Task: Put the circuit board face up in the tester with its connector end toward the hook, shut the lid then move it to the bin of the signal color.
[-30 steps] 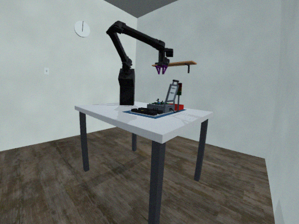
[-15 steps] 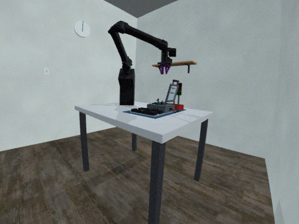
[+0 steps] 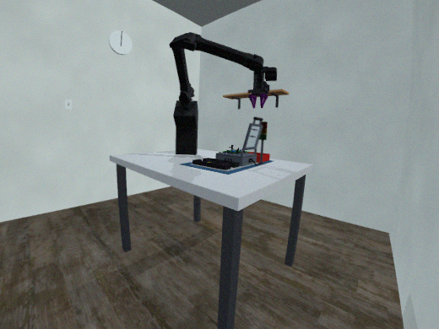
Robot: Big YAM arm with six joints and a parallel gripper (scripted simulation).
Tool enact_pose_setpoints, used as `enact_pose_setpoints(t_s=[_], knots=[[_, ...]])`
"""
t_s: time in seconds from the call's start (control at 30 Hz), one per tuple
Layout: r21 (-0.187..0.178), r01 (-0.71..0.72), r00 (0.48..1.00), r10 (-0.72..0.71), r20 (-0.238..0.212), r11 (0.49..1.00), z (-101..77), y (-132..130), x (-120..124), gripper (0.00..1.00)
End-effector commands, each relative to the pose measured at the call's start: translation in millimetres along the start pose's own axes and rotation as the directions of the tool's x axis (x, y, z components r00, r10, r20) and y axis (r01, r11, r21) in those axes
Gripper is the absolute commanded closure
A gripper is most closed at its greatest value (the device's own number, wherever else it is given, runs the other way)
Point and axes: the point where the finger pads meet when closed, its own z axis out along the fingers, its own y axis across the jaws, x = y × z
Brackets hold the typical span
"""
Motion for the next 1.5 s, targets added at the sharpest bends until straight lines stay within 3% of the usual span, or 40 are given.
enact_pose_setpoints(t_s=[0.0,0.1,0.27,0.4,0.77,0.83,0.87,1.03,1.47], knots=[[0.001,0.001,1.000,-0.001,0.002,1.000,-2.5,-20.9,7.8,0.52],[0.011,-0.011,1.000,0.011,0.005,1.000,-9.1,-20.2,16.7,0.52],[0.004,-0.002,1.000,0.002,0.002,1.000,-2.6,-14.6,11.0,0.52],[-0.009,0.013,1.000,-0.013,-0.002,1.000,9.4,-9.5,1.4,0.52],[-0.007,0.011,1.000,-0.011,-0.001,1.000,28.1,-9.6,2.5,0.52],[-0.007,0.011,1.000,-0.011,-0.001,1.000,28.1,-9.6,2.5,0.52],[0.016,-0.016,1.000,0.016,0.005,1.000,20.5,-22.3,9.9,0.52],[-0.005,0.010,1.000,-0.010,-0.001,1.000,33.2,-10.3,3.3,0.52],[0.002,-0.002,1.000,0.002,0.000,1.000,29.2,-14.8,7.3,0.52]])
